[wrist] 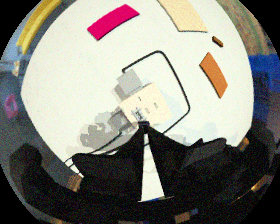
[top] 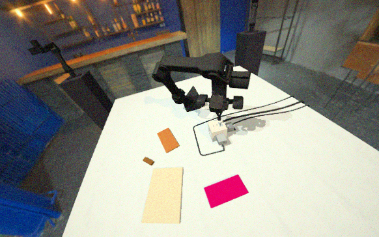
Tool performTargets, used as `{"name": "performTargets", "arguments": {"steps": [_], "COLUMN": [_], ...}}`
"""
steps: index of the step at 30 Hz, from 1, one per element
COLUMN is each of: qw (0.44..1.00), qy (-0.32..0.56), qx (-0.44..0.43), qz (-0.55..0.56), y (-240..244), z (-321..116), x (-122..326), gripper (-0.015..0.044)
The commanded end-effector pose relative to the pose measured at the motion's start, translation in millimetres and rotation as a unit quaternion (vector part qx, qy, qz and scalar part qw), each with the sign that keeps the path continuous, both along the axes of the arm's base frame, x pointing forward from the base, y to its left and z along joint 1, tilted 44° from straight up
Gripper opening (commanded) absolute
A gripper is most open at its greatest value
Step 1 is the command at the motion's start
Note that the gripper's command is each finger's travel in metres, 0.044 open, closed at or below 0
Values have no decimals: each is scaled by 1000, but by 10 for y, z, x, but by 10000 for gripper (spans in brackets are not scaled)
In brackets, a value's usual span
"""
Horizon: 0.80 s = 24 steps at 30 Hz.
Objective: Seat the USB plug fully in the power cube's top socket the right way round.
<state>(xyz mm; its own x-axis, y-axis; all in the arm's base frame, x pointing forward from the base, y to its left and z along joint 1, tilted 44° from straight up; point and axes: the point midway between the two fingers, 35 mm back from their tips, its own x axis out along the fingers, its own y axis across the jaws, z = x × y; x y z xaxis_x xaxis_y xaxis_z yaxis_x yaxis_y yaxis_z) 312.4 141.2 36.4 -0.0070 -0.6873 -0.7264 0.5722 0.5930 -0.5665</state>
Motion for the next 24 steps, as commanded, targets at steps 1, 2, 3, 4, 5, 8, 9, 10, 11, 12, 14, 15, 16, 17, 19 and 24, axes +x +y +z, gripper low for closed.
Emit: {"name": "performTargets", "arguments": {"steps": [1, 2, 3, 4, 5, 8, 9, 10, 11, 12, 14, 15, 16, 17, 19, 24], "qw": [999, 998, 997, 996, 994, 990, 988, 985, 983, 981, 975, 972, 969, 966, 959, 938], "qy": [36, 45, 54, 63, 72, 99, 108, 116, 125, 134, 152, 160, 169, 178, 195, 238], "qx": [1, 1, 1, 2, 2, 2, 2, 2, 2, 2, 2, 2, 3, 3, 3, 3], "qz": [39, 48, 58, 67, 77, 105, 115, 124, 133, 143, 161, 171, 180, 189, 207, 252], "y": [1, 1, 1, 1, 1, 1, 1, 1, 1, 1, 1, 1, 1, 1, 1, 1], "z": [-2, -2, -2, -2, -2, -2, -2, -2, -2, -2, -2, -2, -2, -2, -2, -2], "x": [2, 2, 2, 2, 2, 2, 2, 2, 2, 2, 2, 2, 2, 2, 2, 2], "gripper": [0, 0, 0, 0, 0, 0, 0, 0, 0, 0, 0, 0, 0, 0, 0, 0]}}
